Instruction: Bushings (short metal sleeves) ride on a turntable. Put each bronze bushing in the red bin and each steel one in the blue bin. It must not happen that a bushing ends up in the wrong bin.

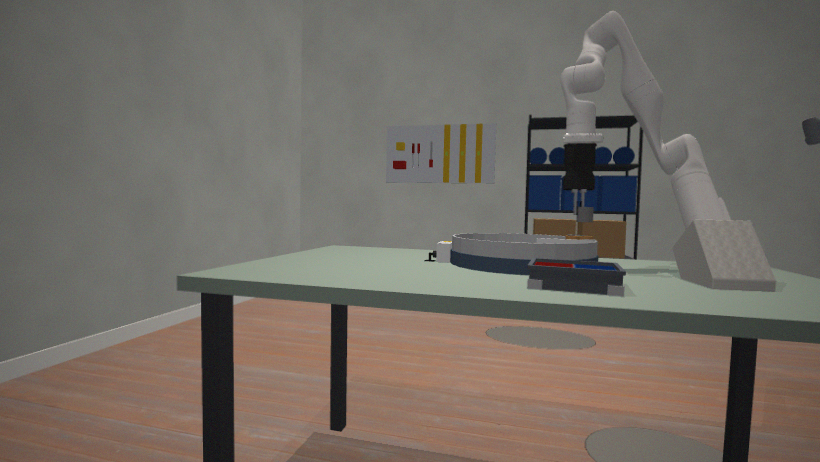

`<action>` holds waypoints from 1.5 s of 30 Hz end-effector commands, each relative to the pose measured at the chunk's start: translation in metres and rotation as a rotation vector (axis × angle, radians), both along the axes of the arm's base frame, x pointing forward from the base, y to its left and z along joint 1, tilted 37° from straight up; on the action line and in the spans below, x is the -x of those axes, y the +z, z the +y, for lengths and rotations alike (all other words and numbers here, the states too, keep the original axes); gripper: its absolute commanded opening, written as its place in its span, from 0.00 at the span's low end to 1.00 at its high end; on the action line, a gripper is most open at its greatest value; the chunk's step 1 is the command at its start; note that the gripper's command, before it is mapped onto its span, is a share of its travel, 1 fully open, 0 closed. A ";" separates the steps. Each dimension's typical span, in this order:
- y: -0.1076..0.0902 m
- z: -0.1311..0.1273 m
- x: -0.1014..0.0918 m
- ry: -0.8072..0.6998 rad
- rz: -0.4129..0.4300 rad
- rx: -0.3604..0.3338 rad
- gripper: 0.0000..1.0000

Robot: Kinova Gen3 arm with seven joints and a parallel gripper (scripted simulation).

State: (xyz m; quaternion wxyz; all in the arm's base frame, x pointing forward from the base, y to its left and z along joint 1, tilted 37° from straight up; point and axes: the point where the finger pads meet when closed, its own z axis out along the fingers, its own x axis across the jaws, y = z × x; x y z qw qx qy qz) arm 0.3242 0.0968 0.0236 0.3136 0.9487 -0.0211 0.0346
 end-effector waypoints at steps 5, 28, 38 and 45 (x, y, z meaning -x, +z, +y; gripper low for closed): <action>-0.030 0.034 0.002 0.022 0.012 0.013 0.00; -0.124 0.157 0.005 0.022 0.012 0.013 0.00; -0.124 0.157 0.005 0.022 0.012 0.013 0.00; -0.124 0.157 0.005 0.022 0.012 0.011 0.00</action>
